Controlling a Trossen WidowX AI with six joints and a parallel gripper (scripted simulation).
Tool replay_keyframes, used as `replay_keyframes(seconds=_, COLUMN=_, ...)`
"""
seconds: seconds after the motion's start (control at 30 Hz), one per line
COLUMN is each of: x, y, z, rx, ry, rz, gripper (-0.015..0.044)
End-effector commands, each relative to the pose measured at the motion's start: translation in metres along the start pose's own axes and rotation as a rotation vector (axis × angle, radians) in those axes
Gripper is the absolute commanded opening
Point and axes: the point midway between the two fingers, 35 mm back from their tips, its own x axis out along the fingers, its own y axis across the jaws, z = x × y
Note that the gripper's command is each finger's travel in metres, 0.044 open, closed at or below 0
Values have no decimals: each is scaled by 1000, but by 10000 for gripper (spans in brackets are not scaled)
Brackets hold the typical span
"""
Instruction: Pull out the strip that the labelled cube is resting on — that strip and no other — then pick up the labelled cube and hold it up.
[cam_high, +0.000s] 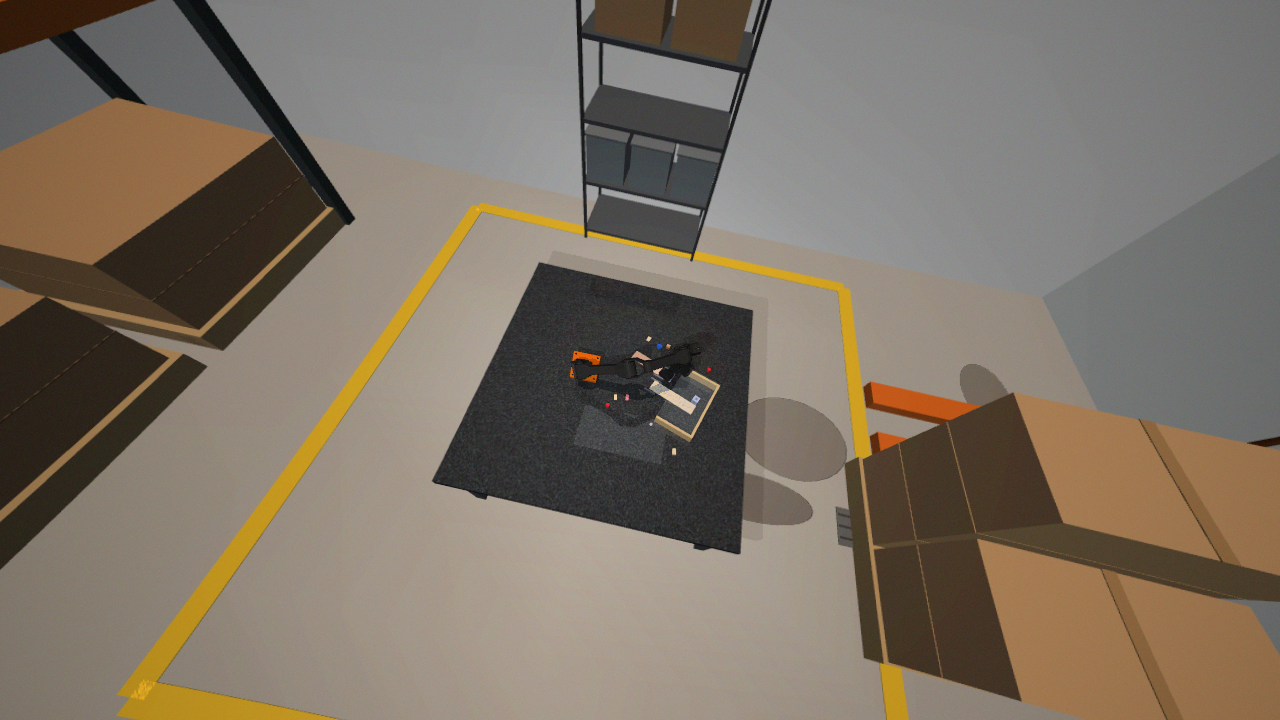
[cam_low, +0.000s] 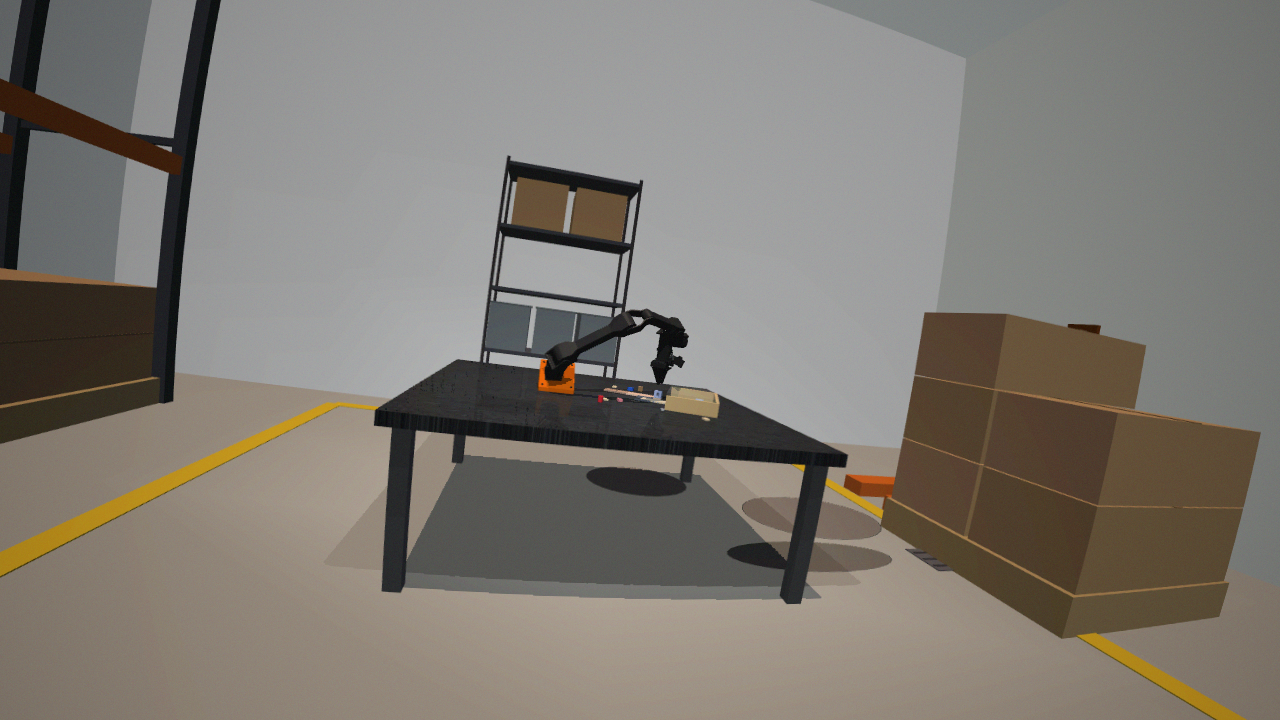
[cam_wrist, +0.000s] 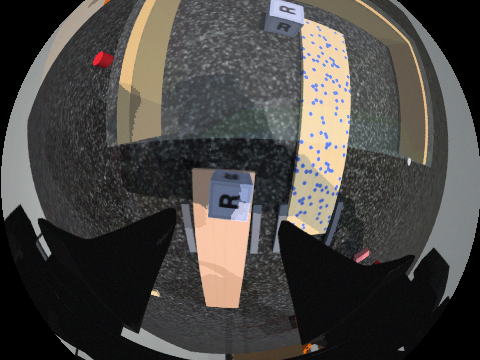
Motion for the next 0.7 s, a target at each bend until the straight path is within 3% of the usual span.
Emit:
replay_keyframes(seconds=0.0, x=7, y=0, z=0, rx=-8, ry=0, rz=-6, gripper=250)
replay_keyframes(seconds=0.67, x=39, y=0, z=1, rx=-7, ry=-1, rz=-7, gripper=250)
